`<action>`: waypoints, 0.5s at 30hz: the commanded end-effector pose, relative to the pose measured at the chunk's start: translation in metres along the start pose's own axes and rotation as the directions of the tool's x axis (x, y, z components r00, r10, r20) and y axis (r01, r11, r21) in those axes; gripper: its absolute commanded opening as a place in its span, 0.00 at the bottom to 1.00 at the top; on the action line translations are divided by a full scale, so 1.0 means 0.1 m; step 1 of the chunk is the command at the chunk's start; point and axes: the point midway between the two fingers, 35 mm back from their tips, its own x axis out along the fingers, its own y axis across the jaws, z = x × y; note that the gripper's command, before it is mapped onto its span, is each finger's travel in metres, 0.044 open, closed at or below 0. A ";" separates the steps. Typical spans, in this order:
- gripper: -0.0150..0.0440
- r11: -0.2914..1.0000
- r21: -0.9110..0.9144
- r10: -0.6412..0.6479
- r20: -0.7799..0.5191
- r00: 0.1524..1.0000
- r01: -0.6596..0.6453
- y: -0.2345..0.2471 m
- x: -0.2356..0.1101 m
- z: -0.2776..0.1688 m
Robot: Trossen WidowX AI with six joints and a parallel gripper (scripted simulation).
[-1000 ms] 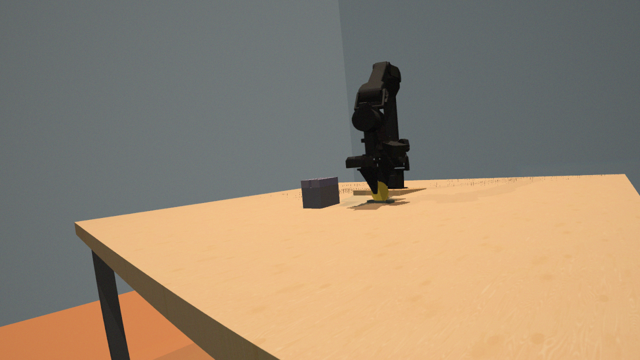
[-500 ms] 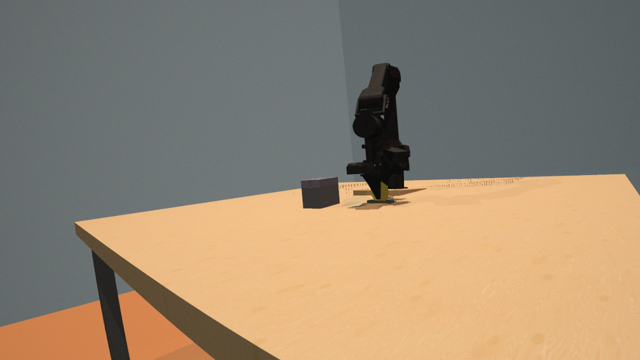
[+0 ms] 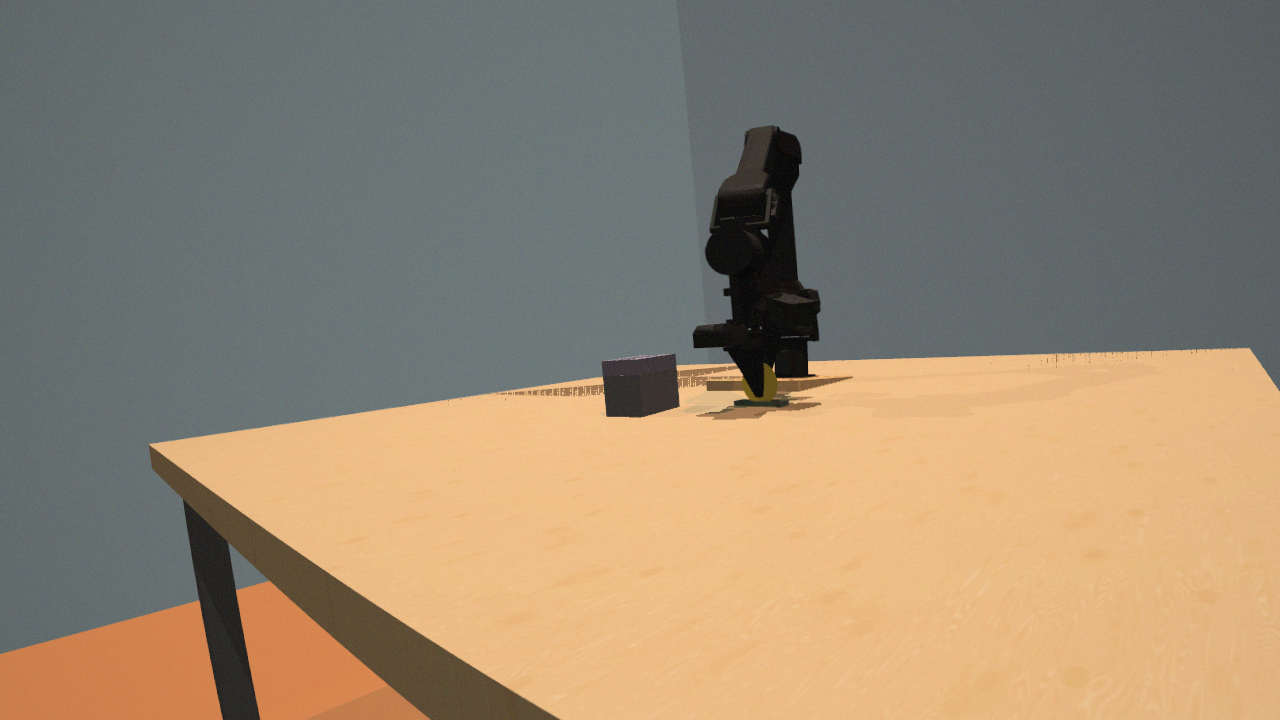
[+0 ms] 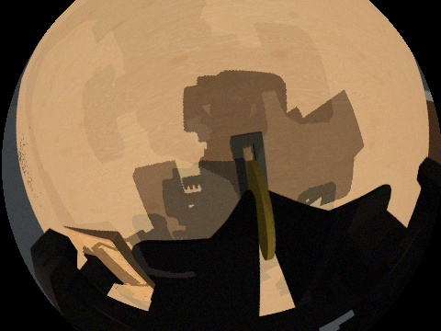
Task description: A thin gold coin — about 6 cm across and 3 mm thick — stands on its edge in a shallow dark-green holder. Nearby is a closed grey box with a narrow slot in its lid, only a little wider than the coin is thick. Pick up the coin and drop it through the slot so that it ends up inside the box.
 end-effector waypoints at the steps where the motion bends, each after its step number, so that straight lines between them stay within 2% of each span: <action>1: 0.25 1.000 0.008 -0.005 -0.004 1.000 0.005 -0.02 -0.05 0.00; 15: 0.25 1.000 0.011 -0.005 -0.006 1.000 0.005 -0.04 -0.38 0.01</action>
